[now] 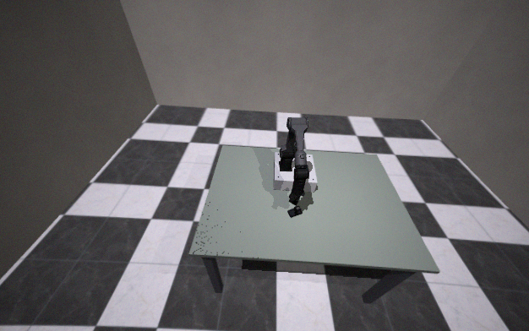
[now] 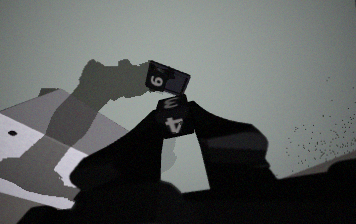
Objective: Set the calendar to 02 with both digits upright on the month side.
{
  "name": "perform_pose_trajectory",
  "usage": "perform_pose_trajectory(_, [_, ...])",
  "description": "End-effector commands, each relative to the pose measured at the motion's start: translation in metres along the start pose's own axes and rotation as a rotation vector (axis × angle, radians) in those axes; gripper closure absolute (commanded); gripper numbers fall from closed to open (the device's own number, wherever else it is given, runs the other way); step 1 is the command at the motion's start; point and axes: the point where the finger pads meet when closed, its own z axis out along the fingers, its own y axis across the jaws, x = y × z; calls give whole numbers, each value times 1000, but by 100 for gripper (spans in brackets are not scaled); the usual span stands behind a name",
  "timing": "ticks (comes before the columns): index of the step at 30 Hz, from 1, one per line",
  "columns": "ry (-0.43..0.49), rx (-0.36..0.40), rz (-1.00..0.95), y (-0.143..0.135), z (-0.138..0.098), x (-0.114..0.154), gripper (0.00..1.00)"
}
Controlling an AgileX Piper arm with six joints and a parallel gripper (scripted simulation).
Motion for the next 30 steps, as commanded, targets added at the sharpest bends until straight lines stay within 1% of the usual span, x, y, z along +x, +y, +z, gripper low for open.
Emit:
perform_pose_trajectory(1, [7, 10, 163, 0, -1, 0, 67])
perform_pose_trajectory(3, [7, 10, 163, 0, -1, 0, 67])
perform_pose_trajectory(7, [6, 11, 479, 0, -1, 0, 67])
perform_pose_trajectory(8, [6, 11, 480, 0, -1, 0, 67])
perform_pose_trajectory(13, [4, 13, 880, 0, -1, 0, 67])
perform_pose_trajectory(14, [4, 13, 882, 0, -1, 0, 67])
perform_pose_trajectory(18, [2, 14, 1189, 0, -1, 0, 67])
perform_pose_trajectory(20, [2, 14, 1189, 0, -1, 0, 67])
perform_pose_trajectory(25, [0, 14, 1534, 0, -1, 0, 67])
perform_pose_trajectory(30, [-2, 15, 1812, 0, -1, 1, 67])
